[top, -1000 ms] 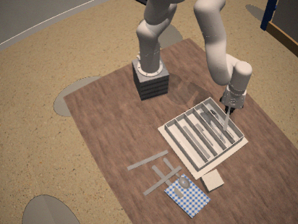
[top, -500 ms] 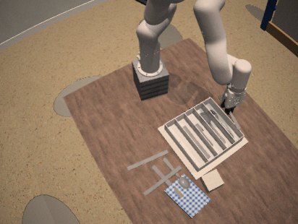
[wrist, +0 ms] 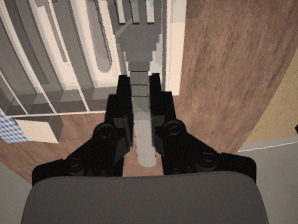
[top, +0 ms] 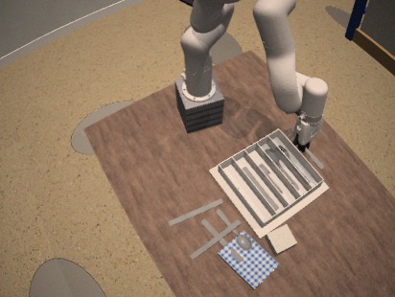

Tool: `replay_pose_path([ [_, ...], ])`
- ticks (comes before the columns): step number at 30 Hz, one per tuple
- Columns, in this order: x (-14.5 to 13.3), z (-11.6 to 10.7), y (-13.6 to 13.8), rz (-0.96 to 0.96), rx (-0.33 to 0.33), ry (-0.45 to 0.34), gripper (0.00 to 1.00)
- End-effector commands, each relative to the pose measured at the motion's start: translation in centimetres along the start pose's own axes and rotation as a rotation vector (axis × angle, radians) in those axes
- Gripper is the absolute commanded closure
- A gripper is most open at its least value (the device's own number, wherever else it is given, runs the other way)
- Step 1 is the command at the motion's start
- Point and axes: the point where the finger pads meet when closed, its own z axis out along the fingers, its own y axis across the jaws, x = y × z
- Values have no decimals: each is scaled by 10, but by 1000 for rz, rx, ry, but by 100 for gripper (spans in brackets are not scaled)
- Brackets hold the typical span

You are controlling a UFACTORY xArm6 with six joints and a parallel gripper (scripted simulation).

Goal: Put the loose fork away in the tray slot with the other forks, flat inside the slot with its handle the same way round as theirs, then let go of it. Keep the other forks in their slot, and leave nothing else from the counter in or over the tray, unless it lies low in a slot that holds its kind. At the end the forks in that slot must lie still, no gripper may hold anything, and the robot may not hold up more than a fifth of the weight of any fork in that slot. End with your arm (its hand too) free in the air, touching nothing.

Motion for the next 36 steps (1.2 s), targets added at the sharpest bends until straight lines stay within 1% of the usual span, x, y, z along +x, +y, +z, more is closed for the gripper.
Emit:
replay_pose_path([
  [1, -2, -1, 1, 0, -2, -10, 97],
  [22, -2, 1, 1, 0, -2, -11, 97],
  [36, 0, 21, 1, 0, -1, -11, 97],
])
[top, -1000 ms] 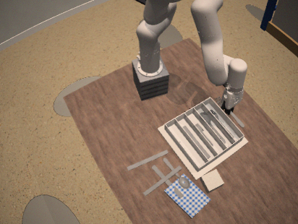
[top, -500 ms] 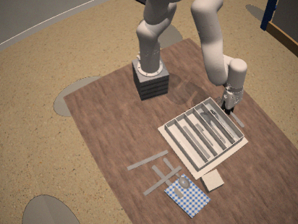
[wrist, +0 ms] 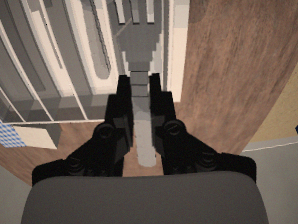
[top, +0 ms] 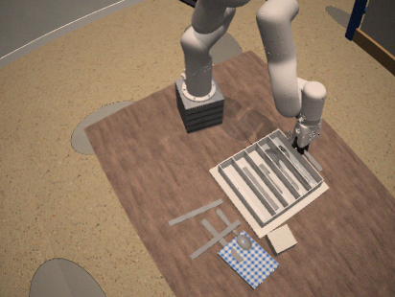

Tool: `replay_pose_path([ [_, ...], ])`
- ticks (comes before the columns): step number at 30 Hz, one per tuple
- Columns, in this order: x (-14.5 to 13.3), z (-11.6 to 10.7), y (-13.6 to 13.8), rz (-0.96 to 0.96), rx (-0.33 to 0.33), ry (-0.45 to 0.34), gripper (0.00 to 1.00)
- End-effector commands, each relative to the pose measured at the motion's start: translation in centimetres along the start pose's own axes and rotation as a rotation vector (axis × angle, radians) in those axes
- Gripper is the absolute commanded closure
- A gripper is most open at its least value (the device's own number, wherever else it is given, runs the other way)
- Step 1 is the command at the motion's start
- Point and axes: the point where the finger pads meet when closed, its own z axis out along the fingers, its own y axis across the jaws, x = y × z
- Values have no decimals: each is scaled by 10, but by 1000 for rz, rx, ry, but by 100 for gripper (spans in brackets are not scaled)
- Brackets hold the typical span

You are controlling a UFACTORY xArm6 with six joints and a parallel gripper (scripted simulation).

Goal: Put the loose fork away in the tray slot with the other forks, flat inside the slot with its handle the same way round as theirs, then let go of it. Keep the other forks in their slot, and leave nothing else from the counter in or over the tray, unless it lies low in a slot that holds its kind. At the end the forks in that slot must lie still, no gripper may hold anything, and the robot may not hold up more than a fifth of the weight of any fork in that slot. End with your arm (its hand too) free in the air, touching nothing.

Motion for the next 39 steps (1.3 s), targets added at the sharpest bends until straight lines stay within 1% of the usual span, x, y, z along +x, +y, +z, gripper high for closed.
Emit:
replay_pose_path([
  [1, -1, 8, 1, 0, -1, -5, 97],
  [13, 2, 40, 1, 0, -1, -5, 97],
  [15, 2, 40, 1, 0, -1, -5, 97],
  [30, 6, 76, 1, 0, -1, -5, 97],
  [32, 6, 76, 1, 0, -1, -5, 97],
  [39, 7, 89, 1, 0, -1, -5, 97],
])
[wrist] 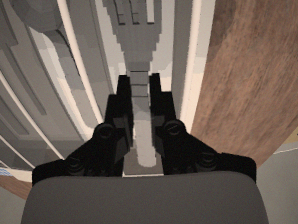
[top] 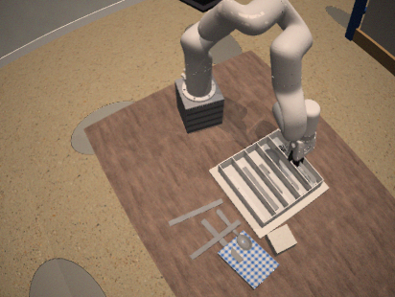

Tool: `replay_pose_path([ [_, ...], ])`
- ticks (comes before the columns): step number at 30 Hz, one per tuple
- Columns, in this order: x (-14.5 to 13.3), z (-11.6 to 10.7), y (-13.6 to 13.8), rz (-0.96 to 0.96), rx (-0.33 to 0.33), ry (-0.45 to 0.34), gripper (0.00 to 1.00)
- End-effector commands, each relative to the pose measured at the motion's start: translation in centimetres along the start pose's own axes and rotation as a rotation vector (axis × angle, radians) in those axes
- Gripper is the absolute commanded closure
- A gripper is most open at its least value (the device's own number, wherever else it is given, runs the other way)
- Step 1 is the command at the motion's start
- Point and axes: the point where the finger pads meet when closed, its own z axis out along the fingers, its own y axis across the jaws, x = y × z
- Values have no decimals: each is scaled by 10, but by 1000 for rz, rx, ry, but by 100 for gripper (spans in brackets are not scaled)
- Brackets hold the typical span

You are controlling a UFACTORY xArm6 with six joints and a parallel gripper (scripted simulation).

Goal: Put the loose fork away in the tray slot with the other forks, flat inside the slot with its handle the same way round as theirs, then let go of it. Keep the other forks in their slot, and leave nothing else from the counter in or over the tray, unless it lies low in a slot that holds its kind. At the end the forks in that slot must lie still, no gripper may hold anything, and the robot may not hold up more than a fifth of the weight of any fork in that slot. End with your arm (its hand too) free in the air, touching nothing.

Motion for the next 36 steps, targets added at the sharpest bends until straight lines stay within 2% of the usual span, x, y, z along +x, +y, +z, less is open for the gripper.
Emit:
replay_pose_path([
  [1, -1, 7, 1, 1, 0, -10, 97],
  [15, 0, 17, 1, 1, 0, -10, 97],
  [36, 0, 18, 1, 1, 0, -10, 97],
])
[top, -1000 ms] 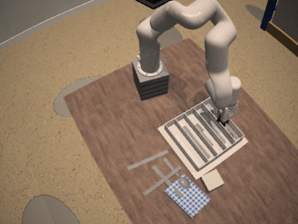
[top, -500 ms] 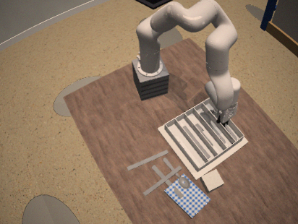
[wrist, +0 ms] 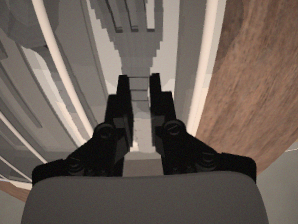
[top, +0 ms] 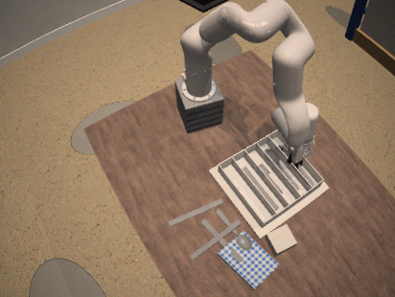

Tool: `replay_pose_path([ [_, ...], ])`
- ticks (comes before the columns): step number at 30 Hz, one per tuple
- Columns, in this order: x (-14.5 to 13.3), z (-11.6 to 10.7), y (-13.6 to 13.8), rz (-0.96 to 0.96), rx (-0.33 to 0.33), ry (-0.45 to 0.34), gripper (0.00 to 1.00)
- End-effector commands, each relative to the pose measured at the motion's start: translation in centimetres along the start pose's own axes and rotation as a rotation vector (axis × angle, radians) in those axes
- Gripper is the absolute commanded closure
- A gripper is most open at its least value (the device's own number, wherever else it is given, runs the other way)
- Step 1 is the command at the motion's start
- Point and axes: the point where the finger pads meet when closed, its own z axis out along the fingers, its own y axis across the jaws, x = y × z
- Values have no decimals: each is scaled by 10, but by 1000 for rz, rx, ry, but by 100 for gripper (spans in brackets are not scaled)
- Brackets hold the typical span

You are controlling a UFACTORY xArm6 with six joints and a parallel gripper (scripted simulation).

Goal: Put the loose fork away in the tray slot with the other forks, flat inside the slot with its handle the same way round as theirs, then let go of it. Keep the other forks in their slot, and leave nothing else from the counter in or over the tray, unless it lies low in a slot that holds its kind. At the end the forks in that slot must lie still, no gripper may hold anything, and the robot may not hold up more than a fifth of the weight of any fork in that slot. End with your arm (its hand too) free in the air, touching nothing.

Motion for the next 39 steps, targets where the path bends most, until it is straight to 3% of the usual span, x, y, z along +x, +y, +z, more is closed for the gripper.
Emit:
replay_pose_path([
  [1, -1, -1, 1, 0, -1, -3, 97],
  [8, -1, -1, 1, 0, -1, -3, 97],
  [9, -1, -1, 1, 0, -1, -3, 76],
  [39, -1, -1, 1, 0, -1, -3, 76],
])
